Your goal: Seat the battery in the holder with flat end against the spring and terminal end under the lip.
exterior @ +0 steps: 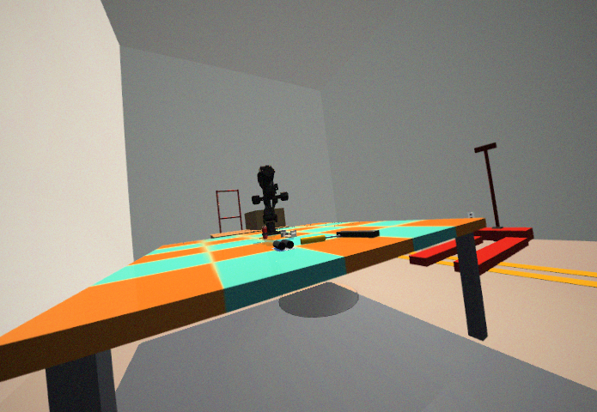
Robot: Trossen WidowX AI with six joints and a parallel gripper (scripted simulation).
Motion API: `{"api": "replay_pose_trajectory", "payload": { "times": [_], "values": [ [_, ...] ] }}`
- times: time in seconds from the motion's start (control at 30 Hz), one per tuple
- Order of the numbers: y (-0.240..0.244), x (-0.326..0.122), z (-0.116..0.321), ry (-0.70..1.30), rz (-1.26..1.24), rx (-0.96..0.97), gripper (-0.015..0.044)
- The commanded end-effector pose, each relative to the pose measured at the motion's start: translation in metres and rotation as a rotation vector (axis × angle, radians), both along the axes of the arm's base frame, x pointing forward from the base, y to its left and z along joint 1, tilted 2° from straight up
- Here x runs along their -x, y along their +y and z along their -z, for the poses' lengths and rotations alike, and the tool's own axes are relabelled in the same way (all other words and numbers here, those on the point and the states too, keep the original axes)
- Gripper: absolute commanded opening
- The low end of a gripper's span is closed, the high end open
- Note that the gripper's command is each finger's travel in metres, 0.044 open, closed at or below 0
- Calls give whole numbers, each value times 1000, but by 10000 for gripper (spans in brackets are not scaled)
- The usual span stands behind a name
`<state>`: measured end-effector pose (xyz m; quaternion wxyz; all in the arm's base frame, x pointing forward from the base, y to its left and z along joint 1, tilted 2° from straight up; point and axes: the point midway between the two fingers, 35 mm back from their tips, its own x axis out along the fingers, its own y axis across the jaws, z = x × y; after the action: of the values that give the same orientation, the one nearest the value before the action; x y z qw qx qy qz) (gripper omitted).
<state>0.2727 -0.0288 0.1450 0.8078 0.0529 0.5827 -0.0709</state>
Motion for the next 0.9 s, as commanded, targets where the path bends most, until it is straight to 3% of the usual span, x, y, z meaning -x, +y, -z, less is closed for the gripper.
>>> {"api": "replay_pose_trajectory", "payload": {
  "times": [0.0,0.27,0.63,0.87],
  "values": [
    [-1,39,6,329,52,-41,0],
    [-1,39,7,329,52,-41,0],
    [-2,40,82,329,52,-41,0],
    [-7,41,86,329,52,-40,0]
  ]
}}
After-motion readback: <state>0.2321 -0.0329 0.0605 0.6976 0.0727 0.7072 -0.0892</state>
